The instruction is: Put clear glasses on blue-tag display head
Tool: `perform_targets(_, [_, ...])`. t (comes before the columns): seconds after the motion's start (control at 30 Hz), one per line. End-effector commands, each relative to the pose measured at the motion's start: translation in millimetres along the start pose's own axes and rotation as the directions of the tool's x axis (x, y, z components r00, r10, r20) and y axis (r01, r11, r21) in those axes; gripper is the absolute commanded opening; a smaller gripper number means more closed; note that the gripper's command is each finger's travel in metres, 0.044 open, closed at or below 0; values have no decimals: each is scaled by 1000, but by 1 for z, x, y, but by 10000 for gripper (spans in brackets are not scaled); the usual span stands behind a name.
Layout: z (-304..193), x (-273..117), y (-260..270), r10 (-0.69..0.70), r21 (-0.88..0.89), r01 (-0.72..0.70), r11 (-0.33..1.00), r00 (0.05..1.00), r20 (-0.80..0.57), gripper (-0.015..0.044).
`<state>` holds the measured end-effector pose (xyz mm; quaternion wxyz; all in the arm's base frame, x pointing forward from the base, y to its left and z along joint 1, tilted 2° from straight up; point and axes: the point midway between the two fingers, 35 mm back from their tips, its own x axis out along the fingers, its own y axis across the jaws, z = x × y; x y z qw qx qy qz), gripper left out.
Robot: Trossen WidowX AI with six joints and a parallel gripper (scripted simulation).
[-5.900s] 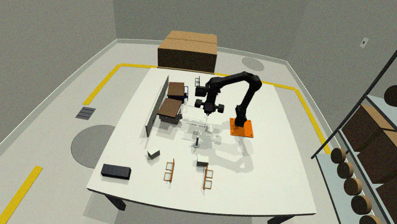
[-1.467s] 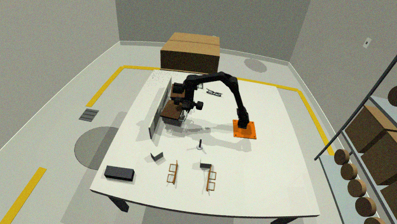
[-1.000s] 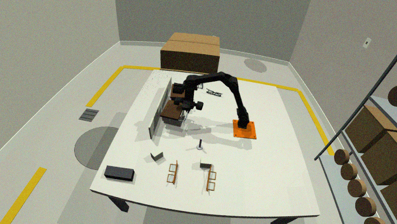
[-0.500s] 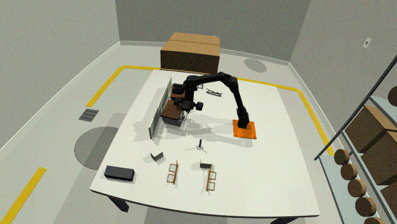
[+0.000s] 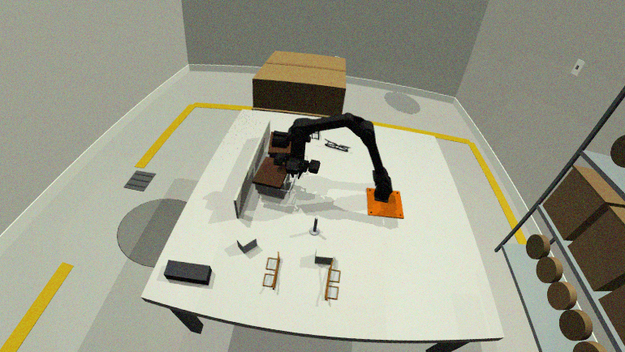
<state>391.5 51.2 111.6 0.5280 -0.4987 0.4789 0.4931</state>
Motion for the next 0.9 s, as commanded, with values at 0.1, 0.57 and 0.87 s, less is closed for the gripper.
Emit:
perform_targets(0.1, [0,-29,0,3,-5,-3,1000,1000,-13,108])
perform_targets(0.57, [0,-37,37,5,-5,-5,1000,1000,-13,108])
perform_targets(0.87, [0,-47,57,7,-5,-7,1000,1000,-13,108])
